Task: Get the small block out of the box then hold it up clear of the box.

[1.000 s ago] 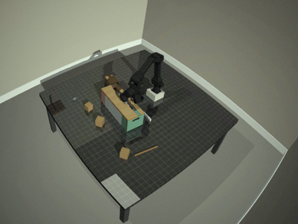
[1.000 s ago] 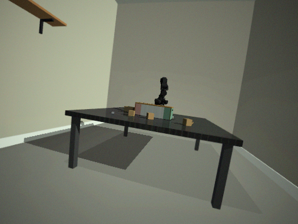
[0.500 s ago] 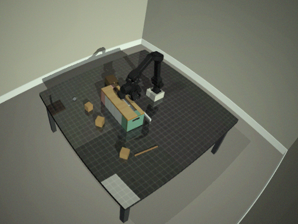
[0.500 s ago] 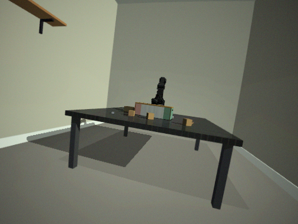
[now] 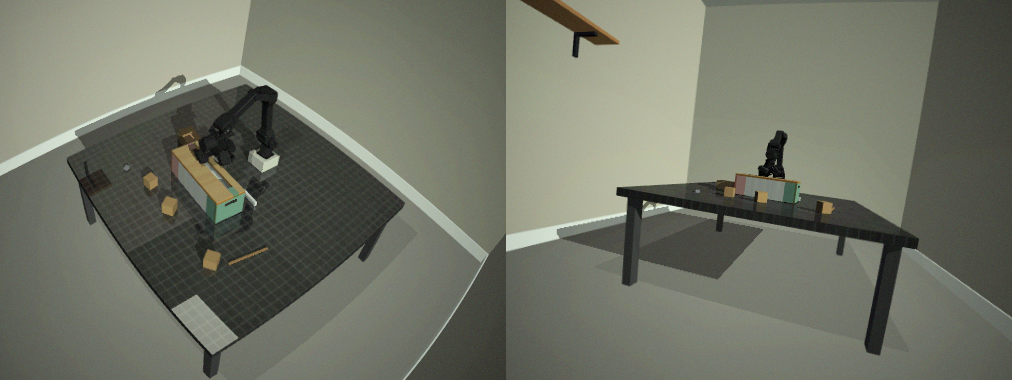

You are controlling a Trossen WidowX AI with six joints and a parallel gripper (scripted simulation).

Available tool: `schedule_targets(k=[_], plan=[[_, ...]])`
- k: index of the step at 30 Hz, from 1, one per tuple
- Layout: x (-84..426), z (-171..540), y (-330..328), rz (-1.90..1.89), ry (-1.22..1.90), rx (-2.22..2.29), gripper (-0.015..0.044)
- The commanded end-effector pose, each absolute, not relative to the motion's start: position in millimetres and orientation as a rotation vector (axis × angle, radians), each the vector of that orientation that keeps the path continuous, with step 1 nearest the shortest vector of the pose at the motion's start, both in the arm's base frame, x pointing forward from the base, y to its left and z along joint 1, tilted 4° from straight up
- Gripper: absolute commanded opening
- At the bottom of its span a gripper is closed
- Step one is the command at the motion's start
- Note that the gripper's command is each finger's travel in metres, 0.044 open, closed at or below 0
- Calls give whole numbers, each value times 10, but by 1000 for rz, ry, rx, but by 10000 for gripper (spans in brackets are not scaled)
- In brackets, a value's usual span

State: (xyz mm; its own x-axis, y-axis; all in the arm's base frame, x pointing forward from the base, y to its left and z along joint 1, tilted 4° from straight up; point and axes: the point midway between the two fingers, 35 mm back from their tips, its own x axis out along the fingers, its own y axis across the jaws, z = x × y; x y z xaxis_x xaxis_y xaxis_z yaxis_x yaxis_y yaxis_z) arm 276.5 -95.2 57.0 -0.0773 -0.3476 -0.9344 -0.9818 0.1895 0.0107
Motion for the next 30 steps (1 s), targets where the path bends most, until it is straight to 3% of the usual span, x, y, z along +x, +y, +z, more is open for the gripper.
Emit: schedule_targets(k=[1, 30], plan=[[2705, 553, -1065, 910, 1605, -1293, 400], [2617, 573, -1520, 908, 1608, -1296, 400]])
